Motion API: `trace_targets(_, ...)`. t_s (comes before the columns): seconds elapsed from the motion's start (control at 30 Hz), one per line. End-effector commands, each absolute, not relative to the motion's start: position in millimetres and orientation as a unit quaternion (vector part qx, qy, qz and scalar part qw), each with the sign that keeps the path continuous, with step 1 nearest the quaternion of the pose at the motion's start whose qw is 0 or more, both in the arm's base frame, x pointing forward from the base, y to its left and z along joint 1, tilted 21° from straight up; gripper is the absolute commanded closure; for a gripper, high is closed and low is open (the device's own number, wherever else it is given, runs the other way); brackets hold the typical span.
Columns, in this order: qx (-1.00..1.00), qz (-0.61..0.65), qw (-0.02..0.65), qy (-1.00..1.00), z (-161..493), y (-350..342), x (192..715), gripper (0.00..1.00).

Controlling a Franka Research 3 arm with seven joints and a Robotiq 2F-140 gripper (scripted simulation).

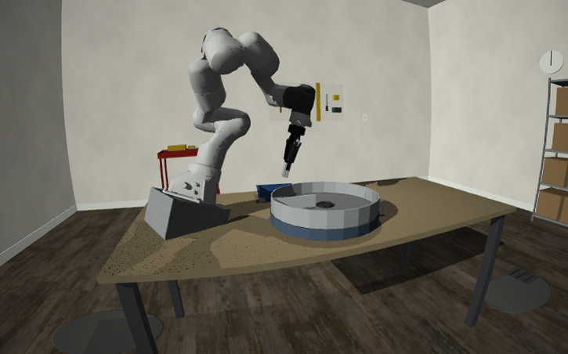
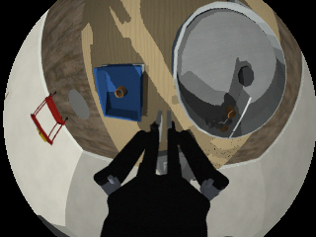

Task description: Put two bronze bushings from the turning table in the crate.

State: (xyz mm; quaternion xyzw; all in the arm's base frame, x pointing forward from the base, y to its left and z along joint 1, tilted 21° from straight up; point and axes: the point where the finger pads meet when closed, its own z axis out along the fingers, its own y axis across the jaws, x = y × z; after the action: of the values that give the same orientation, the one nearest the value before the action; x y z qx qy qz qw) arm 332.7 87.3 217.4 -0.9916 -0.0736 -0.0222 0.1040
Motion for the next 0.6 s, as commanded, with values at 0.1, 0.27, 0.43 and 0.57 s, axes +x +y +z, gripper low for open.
trace_targets(0.1, -0.991, 0.062, 0.102, -0.068, 200, 21, 325, 0.94)
trace_targets(0.27, -0.988, 0.102, 0.108, -0.041, 194, -15, 328, 0.94)
trace_targets(0.43, -0.981, 0.157, 0.115, -0.004, 185, -64, 333, 0.94)
trace_targets(0.57, -0.976, 0.183, 0.119, 0.014, 181, -88, 335, 0.94)
